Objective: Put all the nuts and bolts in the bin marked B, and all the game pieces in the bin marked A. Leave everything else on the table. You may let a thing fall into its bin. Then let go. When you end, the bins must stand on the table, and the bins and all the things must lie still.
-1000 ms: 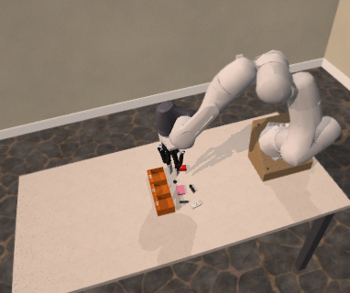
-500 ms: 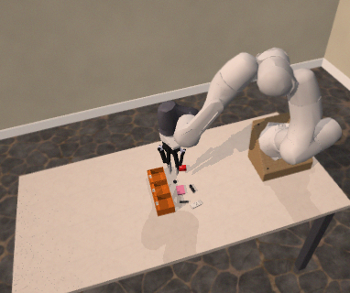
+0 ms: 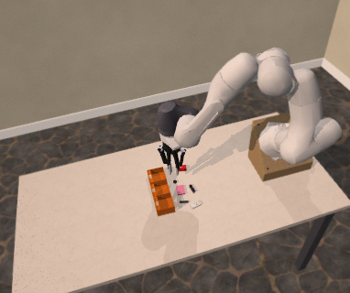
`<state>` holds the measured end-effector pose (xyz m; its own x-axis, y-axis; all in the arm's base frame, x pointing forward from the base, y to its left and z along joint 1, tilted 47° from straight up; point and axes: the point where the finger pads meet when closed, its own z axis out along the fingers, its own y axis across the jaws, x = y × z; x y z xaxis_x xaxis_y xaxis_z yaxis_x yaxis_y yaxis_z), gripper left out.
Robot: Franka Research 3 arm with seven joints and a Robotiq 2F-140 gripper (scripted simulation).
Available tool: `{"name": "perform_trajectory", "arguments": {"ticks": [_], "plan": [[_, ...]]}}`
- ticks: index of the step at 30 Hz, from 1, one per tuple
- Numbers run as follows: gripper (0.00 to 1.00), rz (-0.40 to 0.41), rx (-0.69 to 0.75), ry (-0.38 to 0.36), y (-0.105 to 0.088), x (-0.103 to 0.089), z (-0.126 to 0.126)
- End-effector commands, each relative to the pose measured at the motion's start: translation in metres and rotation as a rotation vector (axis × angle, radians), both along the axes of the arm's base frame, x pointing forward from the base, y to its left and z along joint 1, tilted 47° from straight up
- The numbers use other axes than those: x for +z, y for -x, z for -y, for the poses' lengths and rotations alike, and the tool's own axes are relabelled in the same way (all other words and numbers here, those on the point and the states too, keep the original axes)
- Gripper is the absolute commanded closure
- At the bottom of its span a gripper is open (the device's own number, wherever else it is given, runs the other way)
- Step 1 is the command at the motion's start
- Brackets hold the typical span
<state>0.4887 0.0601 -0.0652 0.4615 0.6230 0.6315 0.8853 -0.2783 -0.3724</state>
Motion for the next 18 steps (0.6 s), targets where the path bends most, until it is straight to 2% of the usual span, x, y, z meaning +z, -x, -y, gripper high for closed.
{"name": "perform_trajectory", "arguments": {"ticks": [1,16,18], "plan": [[0.81,0.01,0.007,0.003,-0.0008,0.0008,0.0003],[0.81,0.01,0.007,0.003,-0.0007,0.001,0.0001],[0.81,0.01,0.007,0.003,-0.0003,-0.0044,-0.0057]]}}
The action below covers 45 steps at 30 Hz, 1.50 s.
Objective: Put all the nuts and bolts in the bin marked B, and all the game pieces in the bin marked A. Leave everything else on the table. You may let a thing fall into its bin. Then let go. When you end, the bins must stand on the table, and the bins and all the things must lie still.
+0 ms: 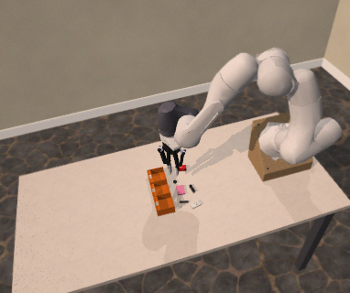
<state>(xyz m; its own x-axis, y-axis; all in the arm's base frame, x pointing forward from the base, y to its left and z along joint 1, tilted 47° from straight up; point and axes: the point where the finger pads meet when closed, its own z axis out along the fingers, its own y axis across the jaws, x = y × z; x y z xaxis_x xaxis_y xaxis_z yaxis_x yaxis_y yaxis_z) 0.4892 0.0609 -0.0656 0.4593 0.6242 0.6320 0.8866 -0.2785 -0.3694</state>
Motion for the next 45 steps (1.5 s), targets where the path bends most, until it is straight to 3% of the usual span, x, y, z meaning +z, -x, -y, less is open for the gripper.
{"name": "perform_trajectory", "arguments": {"ticks": [1,12,40,41,45], "plan": [[0.81,0.007,0.006,0.001,0.001,-0.007,-0.008],[0.81,0.007,0.006,0.001,0.001,-0.038,-0.039],[0.81,0.007,0.006,0.001,0.004,-0.047,-0.048],[0.93,0.007,0.006,0.001,0.004,-0.047,-0.048],[0.93,0.007,0.006,0.001,0.004,-0.047,-0.048]]}}
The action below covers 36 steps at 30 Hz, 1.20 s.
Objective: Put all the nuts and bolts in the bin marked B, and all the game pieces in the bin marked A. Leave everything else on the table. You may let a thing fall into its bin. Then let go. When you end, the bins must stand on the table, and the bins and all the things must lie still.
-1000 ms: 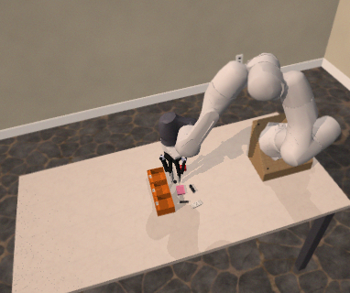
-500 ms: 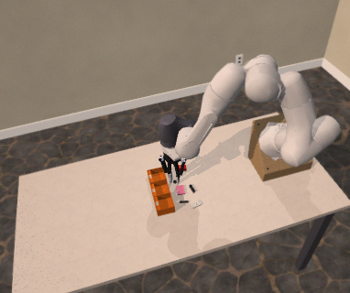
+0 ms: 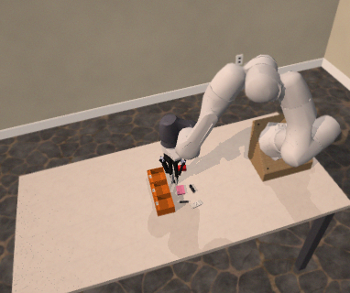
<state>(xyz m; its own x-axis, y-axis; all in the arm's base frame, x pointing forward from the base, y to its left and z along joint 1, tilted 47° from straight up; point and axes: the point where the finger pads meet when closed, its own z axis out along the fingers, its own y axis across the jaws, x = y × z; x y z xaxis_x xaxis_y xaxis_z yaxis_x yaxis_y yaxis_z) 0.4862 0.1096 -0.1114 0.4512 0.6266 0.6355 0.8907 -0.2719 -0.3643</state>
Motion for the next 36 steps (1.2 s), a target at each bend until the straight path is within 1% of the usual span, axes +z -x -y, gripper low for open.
{"name": "perform_trajectory", "arguments": {"ticks": [1,27,35,36], "plan": [[0.93,0.001,-0.001,0.003,0.0,-0.001,0.001],[0.93,0.001,-0.001,0.003,0.0,-0.001,0.001],[0.93,0.001,-0.001,0.003,-0.001,0.017,0.021],[0.93,0.001,-0.001,0.003,-0.001,0.017,0.021]]}}
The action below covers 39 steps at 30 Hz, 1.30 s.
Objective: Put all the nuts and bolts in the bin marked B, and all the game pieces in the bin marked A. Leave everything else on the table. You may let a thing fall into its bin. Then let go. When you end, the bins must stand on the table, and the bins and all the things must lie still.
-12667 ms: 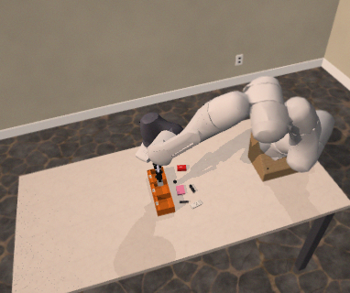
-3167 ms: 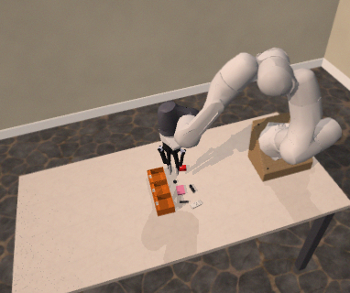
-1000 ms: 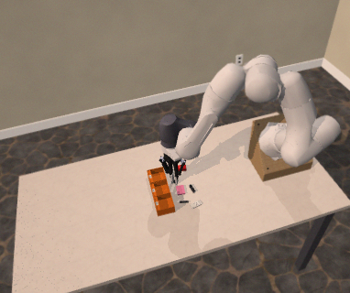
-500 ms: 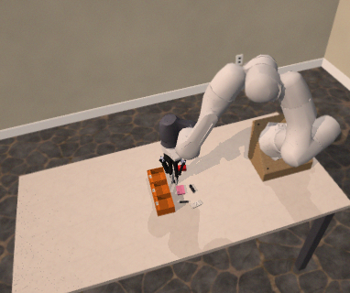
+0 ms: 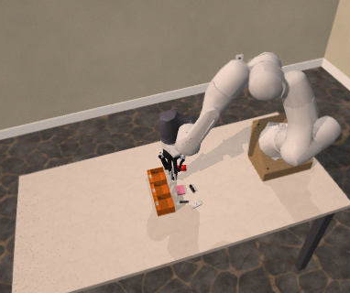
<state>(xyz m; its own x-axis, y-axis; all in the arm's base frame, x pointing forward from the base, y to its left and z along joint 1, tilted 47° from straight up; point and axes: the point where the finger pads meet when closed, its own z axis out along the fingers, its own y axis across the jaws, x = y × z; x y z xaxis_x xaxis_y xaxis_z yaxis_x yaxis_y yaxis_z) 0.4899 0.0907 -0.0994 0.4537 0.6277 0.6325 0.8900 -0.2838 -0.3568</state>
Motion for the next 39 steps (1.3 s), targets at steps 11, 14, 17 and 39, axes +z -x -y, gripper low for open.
{"name": "perform_trajectory", "arguments": {"ticks": [11,14,17,39], "plan": [[0.93,-0.005,0.009,-0.006,0.001,0.028,0.026],[0.93,-0.005,0.009,-0.006,0.001,0.028,0.026],[0.93,-0.005,0.009,-0.006,0.001,0.028,0.026],[0.93,-0.005,0.009,-0.006,0.001,0.028,0.026]]}}
